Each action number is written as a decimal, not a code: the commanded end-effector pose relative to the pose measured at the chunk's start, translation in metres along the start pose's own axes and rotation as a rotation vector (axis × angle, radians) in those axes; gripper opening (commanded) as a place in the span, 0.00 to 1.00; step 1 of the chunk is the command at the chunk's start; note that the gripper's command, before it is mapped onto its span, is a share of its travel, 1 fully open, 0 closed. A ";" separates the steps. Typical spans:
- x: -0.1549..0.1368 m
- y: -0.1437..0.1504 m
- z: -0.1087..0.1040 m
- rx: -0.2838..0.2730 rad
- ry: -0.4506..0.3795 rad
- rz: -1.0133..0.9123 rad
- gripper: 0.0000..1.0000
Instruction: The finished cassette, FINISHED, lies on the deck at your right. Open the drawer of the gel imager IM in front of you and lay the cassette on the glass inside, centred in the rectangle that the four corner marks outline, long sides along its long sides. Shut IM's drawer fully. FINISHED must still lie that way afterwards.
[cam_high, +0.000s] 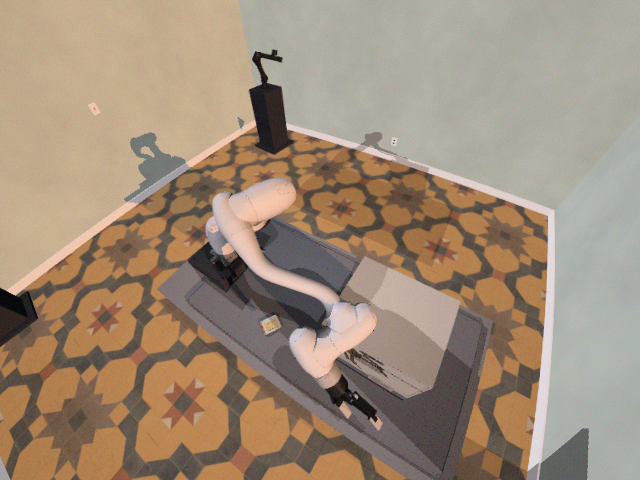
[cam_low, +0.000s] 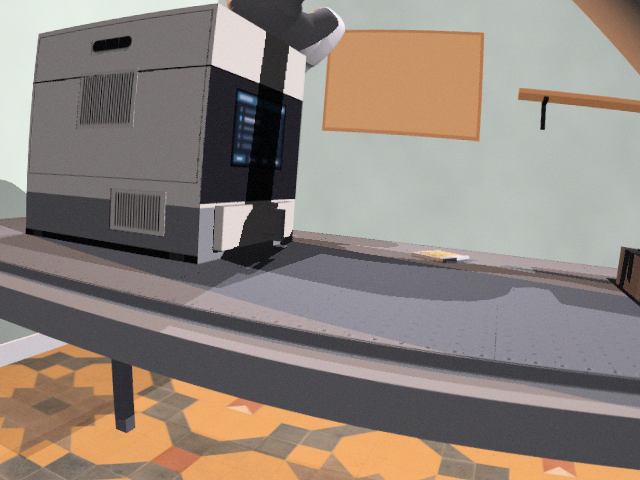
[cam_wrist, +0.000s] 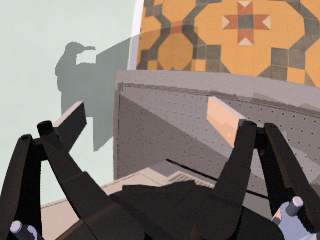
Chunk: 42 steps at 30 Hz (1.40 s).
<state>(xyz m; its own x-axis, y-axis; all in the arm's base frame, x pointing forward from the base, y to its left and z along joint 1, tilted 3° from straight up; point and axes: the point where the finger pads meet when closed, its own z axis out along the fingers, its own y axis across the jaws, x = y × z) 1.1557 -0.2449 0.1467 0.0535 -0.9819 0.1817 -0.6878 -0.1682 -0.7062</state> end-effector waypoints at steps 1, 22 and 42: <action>-0.002 0.003 -0.004 -0.009 -0.016 -0.028 1.00; -0.031 -0.042 -0.078 0.029 -0.015 -0.300 1.00; -0.072 -0.063 -0.155 0.028 -0.049 -0.516 1.00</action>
<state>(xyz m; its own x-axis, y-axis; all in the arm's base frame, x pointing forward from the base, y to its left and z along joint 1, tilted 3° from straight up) 1.0919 -0.1595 0.2755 0.3972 -0.7871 0.4719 -0.5553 -0.6155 -0.5593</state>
